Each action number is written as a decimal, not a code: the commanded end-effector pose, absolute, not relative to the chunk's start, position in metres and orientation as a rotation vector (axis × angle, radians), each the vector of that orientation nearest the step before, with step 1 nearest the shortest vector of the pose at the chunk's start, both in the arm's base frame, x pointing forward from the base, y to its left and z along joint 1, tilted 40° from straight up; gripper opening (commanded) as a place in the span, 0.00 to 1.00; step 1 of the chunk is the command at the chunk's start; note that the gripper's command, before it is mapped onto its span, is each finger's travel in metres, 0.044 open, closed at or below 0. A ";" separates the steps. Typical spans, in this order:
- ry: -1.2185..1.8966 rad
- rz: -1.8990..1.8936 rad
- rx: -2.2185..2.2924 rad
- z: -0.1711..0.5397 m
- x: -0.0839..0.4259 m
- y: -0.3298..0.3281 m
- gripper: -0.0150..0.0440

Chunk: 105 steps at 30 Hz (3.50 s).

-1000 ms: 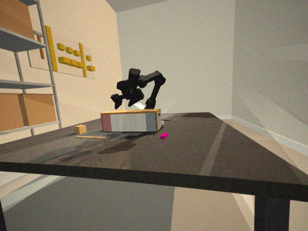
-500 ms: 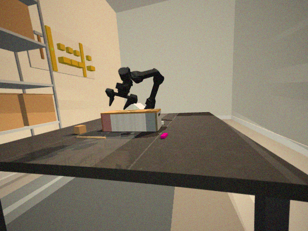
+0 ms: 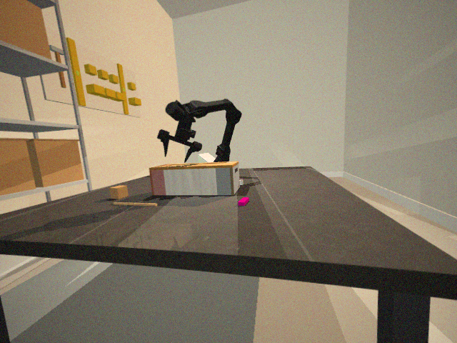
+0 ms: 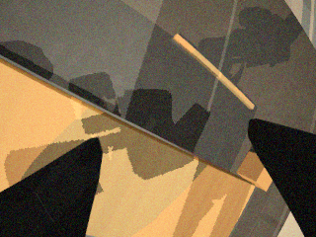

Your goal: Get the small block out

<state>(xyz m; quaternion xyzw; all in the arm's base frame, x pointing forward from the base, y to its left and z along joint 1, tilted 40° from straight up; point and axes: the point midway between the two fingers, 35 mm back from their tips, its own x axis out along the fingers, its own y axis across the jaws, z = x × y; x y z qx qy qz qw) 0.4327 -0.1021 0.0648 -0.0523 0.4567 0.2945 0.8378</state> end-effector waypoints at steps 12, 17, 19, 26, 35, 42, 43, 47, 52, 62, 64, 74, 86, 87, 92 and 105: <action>0.603 1.439 -0.506 0.081 0.303 -0.078 0.93; 0.527 1.499 -0.524 0.088 0.294 -0.074 0.93; 0.527 1.499 -0.524 0.088 0.294 -0.074 0.93; 0.527 1.499 -0.524 0.088 0.294 -0.074 0.93; 0.527 1.499 -0.524 0.087 0.294 -0.074 0.93; 0.527 1.498 -0.524 0.079 0.295 -0.068 0.93; 0.527 1.498 -0.524 0.078 0.295 -0.067 0.93; 0.527 1.498 -0.525 0.073 0.296 -0.063 0.93; 0.527 1.498 -0.525 0.066 0.296 -0.058 0.93; 0.527 1.498 -0.525 0.053 0.296 -0.048 0.93; 0.527 1.498 -0.525 0.051 0.296 -0.046 0.93; 0.525 1.498 -0.524 0.038 0.295 -0.036 0.93; 0.523 1.499 -0.523 0.027 0.292 -0.027 0.93; 0.523 1.499 -0.523 0.027 0.292 -0.027 0.93; 0.521 1.496 -0.539 0.032 0.295 -0.028 0.93; 0.520 1.497 -0.537 0.049 0.295 -0.007 0.93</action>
